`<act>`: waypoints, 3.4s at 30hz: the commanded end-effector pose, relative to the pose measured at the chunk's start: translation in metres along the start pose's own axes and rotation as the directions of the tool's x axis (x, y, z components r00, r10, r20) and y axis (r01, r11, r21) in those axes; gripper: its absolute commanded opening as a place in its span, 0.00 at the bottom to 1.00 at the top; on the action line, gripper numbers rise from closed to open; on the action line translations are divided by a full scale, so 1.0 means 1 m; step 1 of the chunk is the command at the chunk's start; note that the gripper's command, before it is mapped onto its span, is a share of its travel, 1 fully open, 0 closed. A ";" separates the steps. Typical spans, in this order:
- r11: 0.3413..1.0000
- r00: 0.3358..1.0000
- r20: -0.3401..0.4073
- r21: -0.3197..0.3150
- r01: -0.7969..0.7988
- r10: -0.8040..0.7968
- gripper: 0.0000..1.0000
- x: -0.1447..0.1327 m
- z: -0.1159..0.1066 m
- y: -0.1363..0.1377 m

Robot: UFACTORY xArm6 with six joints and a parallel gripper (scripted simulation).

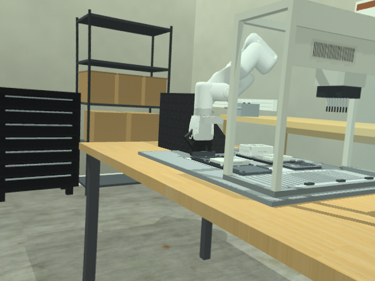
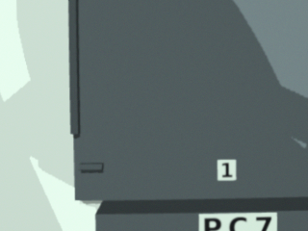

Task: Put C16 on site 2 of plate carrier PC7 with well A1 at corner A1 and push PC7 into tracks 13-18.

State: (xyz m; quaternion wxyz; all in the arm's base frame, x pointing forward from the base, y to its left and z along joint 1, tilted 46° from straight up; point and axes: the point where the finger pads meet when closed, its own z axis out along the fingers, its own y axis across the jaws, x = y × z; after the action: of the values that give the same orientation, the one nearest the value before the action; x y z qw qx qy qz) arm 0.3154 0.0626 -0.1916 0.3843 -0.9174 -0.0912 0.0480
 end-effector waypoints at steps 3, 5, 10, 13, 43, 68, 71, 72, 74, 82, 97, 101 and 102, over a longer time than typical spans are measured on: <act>1.000 1.000 -0.003 -0.002 0.001 -0.001 0.82 0.006 -0.001 0.001; 1.000 1.000 -0.003 -0.002 0.001 -0.001 0.82 0.008 -0.001 0.001; 1.000 1.000 -0.003 -0.002 0.001 -0.001 0.82 0.013 -0.001 0.001; 1.000 1.000 -0.003 -0.002 0.001 -0.001 0.82 0.016 -0.001 0.001; 1.000 1.000 -0.003 -0.002 0.001 -0.001 0.82 0.042 -0.001 0.001; 1.000 1.000 -0.003 -0.002 0.001 -0.001 0.82 0.064 -0.001 0.000; 1.000 1.000 -0.003 -0.002 0.001 -0.001 0.82 0.067 -0.001 0.000; 1.000 1.000 -0.003 -0.002 0.001 -0.001 0.82 0.068 -0.001 0.000; 1.000 1.000 -0.003 -0.002 0.001 -0.001 0.82 0.070 -0.001 0.000; 1.000 1.000 -0.003 -0.002 0.001 -0.001 0.82 0.078 -0.001 0.000; 1.000 1.000 -0.003 -0.002 0.001 -0.001 0.82 0.091 -0.001 0.000; 1.000 1.000 -0.003 -0.002 0.001 -0.001 0.82 0.094 -0.002 0.000; 1.000 1.000 -0.003 -0.002 0.001 -0.001 0.82 0.094 -0.002 0.000</act>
State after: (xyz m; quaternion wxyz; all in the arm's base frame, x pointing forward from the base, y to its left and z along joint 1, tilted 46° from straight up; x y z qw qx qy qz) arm 0.4035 0.0809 -0.1933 0.3843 -0.9174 -0.0911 0.0480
